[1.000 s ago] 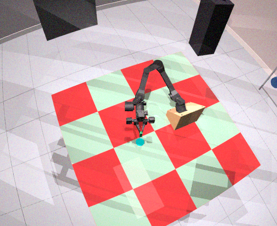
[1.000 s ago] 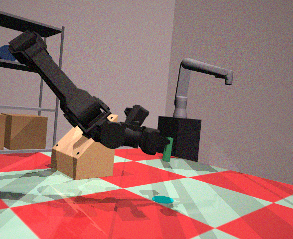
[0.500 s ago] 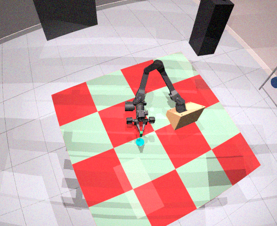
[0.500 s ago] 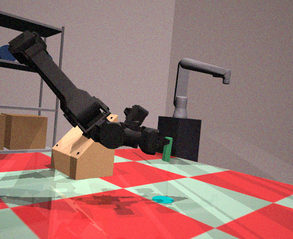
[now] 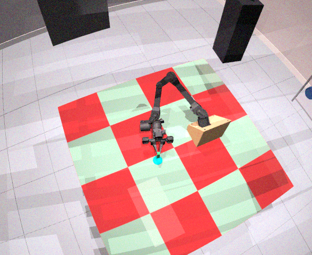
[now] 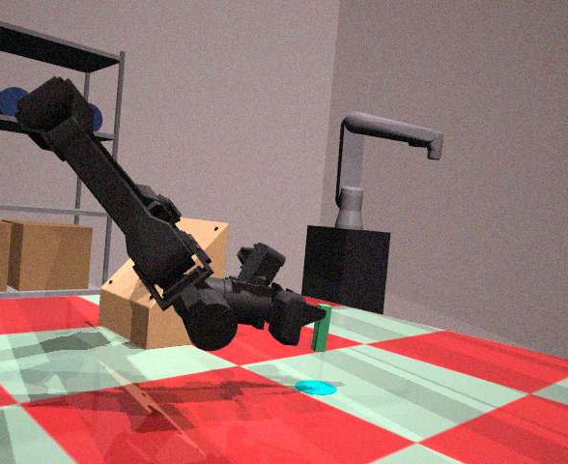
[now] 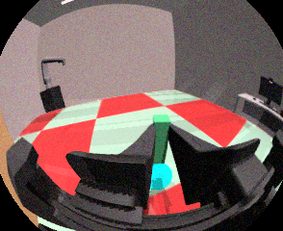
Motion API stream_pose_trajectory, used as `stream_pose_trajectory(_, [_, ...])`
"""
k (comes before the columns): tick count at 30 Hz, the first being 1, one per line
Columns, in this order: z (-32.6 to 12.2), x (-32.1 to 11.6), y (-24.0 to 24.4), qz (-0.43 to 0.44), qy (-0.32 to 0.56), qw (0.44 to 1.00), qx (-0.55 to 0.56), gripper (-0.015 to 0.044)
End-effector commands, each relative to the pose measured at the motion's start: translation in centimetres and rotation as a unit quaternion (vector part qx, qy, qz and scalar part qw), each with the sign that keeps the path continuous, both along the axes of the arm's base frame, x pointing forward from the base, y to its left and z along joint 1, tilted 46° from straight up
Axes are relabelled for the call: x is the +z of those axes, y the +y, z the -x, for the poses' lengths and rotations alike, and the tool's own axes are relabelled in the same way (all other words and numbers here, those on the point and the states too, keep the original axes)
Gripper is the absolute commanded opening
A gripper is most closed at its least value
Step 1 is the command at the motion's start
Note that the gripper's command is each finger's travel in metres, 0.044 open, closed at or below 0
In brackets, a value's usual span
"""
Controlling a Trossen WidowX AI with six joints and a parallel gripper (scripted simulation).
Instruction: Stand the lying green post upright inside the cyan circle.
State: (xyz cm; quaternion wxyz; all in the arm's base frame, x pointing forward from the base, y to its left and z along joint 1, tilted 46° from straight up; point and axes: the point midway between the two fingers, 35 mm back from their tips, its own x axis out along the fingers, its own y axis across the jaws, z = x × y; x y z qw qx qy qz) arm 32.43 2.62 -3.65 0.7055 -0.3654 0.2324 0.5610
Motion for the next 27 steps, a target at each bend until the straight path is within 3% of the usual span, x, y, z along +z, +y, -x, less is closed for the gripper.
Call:
stream_pose_trajectory(1, [-0.3,-0.8,-1.0,-0.002,-0.005,1.0,0.002,0.0023])
stream_pose_trajectory(13, [-0.6,-3.7,-3.6,-0.001,0.001,1.0,-0.002,0.0023])
stream_pose_trajectory(24, [-0.7,-3.7,-3.7,-0.001,0.002,1.0,-0.002,0.0023])
stream_pose_trajectory(27, [-0.7,-3.7,-3.7,-0.001,0.002,1.0,-0.002,0.0101])
